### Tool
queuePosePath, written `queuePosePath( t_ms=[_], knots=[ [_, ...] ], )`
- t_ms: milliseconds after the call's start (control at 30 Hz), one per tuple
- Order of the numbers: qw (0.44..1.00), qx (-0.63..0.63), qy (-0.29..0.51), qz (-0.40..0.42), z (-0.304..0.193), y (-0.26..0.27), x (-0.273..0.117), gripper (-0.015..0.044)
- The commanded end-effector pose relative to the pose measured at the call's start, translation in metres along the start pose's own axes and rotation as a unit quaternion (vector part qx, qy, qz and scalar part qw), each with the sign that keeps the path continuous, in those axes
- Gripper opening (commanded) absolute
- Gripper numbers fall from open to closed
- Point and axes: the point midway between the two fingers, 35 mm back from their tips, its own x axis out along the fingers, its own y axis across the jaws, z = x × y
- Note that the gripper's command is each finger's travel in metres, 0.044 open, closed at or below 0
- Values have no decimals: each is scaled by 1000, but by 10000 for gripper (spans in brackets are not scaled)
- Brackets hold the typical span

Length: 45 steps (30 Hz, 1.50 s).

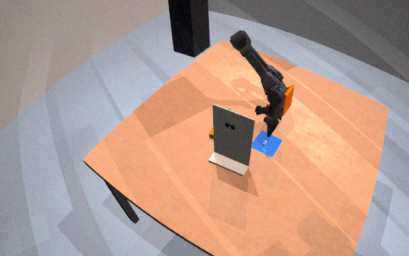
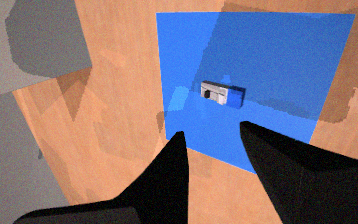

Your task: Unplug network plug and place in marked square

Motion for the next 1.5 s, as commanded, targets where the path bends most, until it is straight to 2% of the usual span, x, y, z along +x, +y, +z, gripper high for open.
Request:
queuePosePath(
  t_ms=[0,1467],
  knots=[
    [1000,4,-2,1,0,5,-3,156],
    [1000,4,2,0,-4,31,-40,156]
  ],
)
